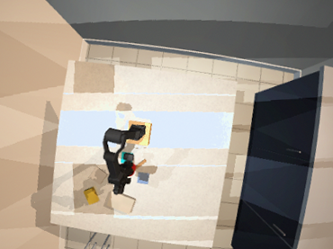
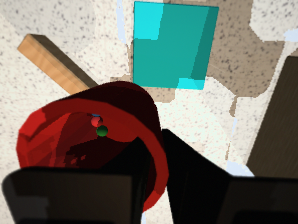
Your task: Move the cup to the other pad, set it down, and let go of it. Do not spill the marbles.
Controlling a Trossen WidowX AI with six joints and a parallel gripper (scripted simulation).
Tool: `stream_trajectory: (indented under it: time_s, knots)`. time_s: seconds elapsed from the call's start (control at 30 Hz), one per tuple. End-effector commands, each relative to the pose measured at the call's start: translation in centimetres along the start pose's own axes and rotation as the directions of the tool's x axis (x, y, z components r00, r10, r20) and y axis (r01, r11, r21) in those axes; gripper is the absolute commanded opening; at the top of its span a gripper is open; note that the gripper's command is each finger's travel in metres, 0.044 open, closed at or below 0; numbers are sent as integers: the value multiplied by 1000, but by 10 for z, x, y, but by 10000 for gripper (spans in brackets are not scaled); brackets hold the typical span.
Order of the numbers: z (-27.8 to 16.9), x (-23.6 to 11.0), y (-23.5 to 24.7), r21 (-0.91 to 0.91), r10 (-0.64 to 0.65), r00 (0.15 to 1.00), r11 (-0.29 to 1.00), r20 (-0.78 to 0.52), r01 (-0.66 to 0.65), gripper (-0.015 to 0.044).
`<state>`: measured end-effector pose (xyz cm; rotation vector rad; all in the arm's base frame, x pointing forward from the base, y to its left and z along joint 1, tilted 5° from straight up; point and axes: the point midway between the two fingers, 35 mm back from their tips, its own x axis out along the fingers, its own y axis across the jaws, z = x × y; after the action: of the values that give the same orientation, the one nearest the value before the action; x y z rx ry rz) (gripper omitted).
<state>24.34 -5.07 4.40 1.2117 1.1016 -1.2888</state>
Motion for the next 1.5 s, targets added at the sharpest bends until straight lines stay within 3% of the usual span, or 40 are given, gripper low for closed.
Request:
stream_trajectory:
  time_s: [0.0, 1.1, 1.47]
  knots:
    - [7, -1, -6, -5, 3, 1000, 1000, 5, -3, 0]
    - [52, -3, -46, -5, -1, 1000, 1000, 10, 1, 0]
    - [53, 10, -46, -5, -1, 1000, 1000, 10, 1, 0]
